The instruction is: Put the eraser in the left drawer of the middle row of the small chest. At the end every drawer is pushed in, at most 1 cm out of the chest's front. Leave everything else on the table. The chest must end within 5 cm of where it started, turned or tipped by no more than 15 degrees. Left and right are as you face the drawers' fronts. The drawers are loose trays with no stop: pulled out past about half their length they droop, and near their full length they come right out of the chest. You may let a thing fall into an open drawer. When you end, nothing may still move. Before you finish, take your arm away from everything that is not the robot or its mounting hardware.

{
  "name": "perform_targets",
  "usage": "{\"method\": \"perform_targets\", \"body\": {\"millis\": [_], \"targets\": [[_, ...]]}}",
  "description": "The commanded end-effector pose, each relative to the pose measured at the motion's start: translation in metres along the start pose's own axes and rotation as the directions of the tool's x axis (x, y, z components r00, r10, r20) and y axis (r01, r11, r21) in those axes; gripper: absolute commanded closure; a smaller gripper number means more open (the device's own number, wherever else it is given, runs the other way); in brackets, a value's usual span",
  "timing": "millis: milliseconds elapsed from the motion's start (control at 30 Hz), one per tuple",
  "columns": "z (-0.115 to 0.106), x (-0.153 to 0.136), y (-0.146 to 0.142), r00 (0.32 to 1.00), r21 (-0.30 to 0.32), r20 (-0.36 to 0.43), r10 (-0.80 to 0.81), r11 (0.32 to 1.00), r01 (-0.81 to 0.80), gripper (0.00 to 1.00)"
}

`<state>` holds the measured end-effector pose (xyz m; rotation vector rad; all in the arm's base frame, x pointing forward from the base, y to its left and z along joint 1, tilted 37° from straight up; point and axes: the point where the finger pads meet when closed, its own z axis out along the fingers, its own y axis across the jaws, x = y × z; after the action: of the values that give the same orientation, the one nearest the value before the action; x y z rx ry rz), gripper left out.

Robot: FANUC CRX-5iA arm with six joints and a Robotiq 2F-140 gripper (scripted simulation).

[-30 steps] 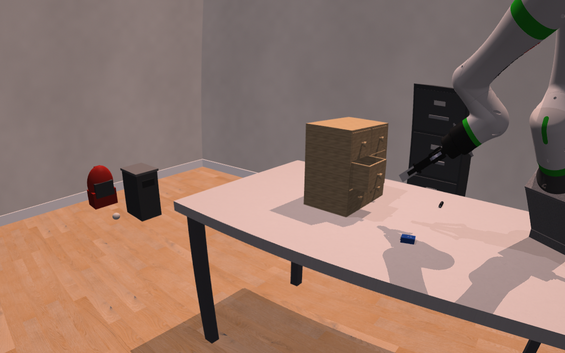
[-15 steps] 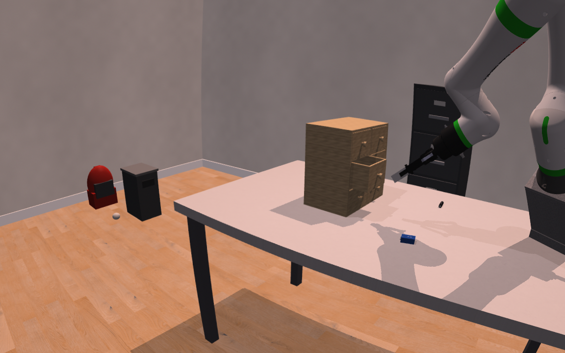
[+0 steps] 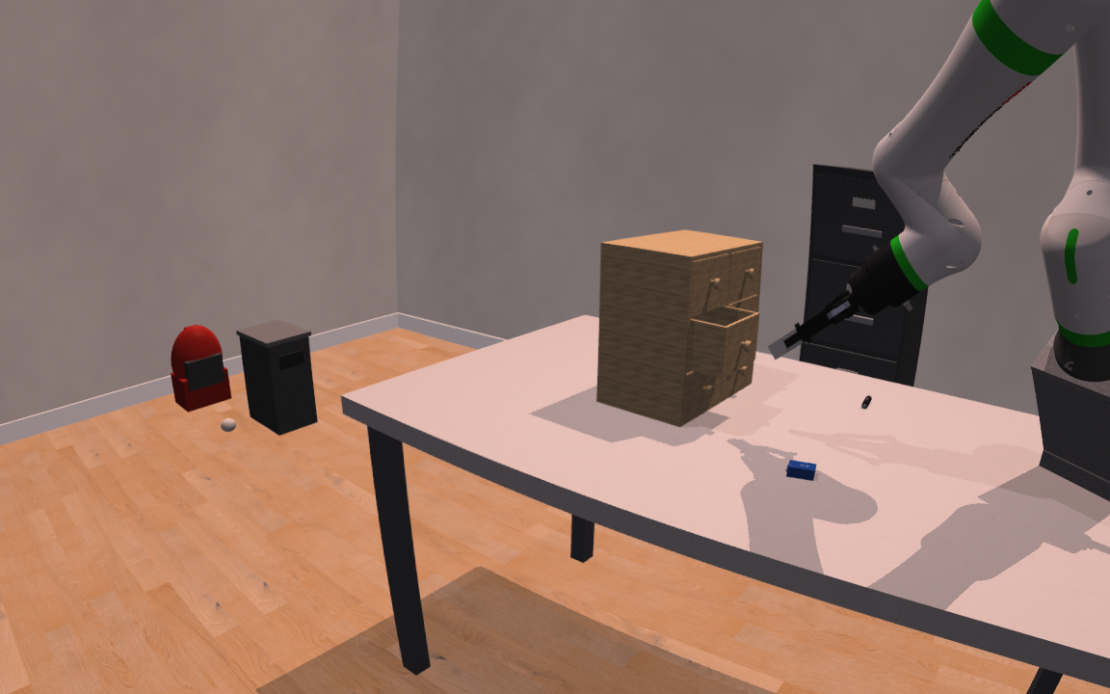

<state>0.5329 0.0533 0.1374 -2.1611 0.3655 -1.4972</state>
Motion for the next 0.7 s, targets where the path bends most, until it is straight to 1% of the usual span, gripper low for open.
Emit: {"method": "perform_targets", "body": {"millis": [0,667], "targets": [[0.0000,0.0002,0.0001,1.000,0.000,0.000,0.000,1.000,0.000,1.00],[0.0019,0.0018,0.0001,1.000,0.000,0.000,0.000,1.000,0.000,1.00]]}}
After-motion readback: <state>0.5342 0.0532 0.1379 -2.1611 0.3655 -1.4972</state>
